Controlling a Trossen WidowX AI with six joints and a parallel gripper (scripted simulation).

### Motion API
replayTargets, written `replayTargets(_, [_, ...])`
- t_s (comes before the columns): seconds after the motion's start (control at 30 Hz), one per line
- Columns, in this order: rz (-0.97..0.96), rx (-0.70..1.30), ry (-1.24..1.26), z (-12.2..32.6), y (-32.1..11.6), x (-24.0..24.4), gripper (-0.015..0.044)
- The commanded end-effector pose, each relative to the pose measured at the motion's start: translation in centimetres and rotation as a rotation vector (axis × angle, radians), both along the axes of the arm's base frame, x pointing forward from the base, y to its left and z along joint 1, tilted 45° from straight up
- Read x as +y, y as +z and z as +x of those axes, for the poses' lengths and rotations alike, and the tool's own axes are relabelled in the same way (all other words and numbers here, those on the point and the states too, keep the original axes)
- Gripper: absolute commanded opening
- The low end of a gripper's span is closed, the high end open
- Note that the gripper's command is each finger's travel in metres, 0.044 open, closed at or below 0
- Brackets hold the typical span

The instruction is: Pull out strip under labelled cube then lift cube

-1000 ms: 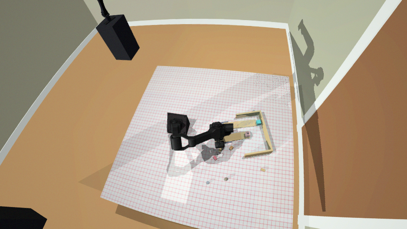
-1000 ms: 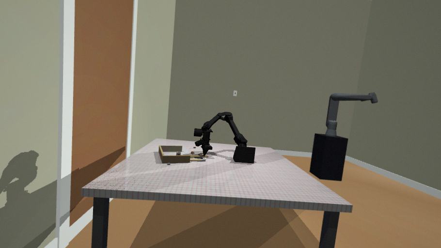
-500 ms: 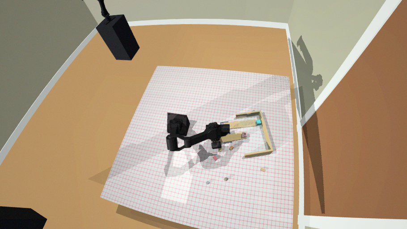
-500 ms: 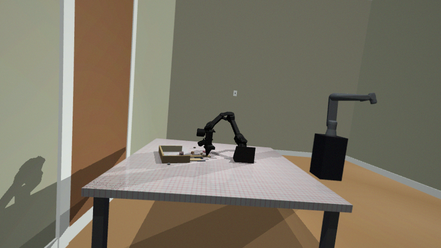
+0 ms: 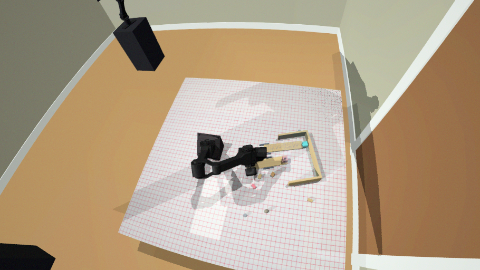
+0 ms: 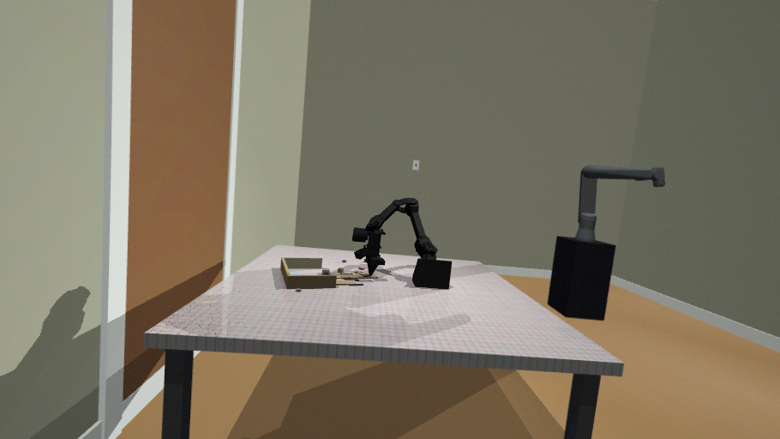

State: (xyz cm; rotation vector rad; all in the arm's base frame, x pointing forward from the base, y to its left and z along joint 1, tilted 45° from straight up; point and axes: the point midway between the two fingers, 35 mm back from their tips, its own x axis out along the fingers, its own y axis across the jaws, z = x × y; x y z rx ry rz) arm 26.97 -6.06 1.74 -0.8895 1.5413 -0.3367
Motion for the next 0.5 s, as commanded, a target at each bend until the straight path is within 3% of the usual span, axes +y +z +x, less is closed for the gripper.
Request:
replayTargets(0.0, [-0.009,0.024,-0.006,-1.1,-0.2,-0.5,0.0000])
replayTargets(0.47, [-0.009,0.025,-0.006,-3.0,0.2,-1.1,0.0000])
